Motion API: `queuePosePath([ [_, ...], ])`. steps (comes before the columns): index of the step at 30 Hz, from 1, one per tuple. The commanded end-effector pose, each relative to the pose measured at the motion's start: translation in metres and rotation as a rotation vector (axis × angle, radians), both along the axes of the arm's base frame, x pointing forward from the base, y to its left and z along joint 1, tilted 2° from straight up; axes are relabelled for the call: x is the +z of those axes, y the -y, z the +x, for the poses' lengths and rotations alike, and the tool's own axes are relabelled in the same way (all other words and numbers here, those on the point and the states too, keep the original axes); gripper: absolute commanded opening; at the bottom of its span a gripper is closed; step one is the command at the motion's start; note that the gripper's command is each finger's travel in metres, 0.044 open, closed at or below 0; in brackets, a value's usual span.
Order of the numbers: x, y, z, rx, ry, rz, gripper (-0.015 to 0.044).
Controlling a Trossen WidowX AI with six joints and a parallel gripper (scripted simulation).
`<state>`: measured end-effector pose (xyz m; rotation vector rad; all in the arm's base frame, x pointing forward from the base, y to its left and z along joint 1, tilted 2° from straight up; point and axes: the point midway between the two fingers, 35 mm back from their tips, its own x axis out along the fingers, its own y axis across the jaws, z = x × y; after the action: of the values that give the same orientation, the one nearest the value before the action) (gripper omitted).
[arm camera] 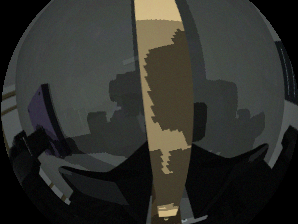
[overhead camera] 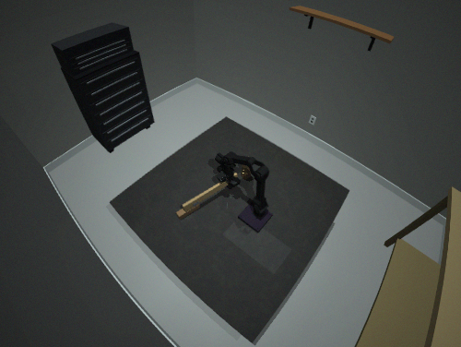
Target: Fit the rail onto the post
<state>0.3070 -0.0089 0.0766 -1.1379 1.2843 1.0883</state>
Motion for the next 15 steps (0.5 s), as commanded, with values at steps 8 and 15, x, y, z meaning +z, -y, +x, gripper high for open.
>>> queuePosePath([
  [8,-0.001,0.0036,-0.0002,0.002,0.005,0.0,0.0],
  [15,-0.0011,0.0057,-0.0004,0.002,0.005,0.0,0.0],
])
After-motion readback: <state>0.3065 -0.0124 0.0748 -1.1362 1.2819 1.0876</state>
